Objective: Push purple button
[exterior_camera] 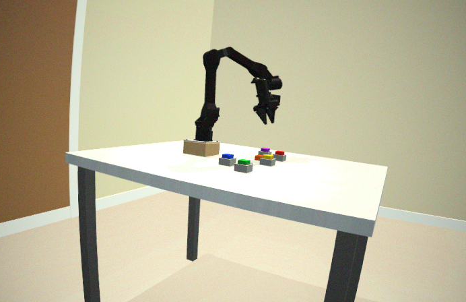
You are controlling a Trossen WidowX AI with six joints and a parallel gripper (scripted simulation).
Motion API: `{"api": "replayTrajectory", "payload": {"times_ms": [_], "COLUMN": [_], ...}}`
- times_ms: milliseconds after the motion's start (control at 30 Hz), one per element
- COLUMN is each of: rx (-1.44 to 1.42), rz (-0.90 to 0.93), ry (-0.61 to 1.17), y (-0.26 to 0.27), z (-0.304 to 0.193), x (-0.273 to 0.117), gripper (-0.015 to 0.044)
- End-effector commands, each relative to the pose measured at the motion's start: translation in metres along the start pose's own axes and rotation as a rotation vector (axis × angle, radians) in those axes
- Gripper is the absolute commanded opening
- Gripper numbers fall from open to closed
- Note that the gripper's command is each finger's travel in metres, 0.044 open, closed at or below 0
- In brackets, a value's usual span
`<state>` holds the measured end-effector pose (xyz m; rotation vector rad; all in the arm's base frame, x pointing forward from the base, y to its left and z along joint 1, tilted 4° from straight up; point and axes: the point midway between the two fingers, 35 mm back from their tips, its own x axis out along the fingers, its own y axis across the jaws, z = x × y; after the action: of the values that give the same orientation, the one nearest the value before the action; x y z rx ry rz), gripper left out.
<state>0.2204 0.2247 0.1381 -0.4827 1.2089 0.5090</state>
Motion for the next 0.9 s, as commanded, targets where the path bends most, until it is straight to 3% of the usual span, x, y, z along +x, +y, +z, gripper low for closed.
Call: {"api": "replayTrajectory", "payload": {"times_ms": [0,367,567,867], "rx": [0.717,0.795,0.795,0.795], "rz": [0.035,0.036,0.036,0.036], "ry": [0.256,0.283,0.283,0.283], "y": [-0.058,-0.063,-0.055,-0.055], "z": [-0.029,-0.033,-0.047,-0.048], "x": [0.021,0.023,0.080,0.082], "gripper": [0.0400,0.0400,0.0243,0.0020]}}
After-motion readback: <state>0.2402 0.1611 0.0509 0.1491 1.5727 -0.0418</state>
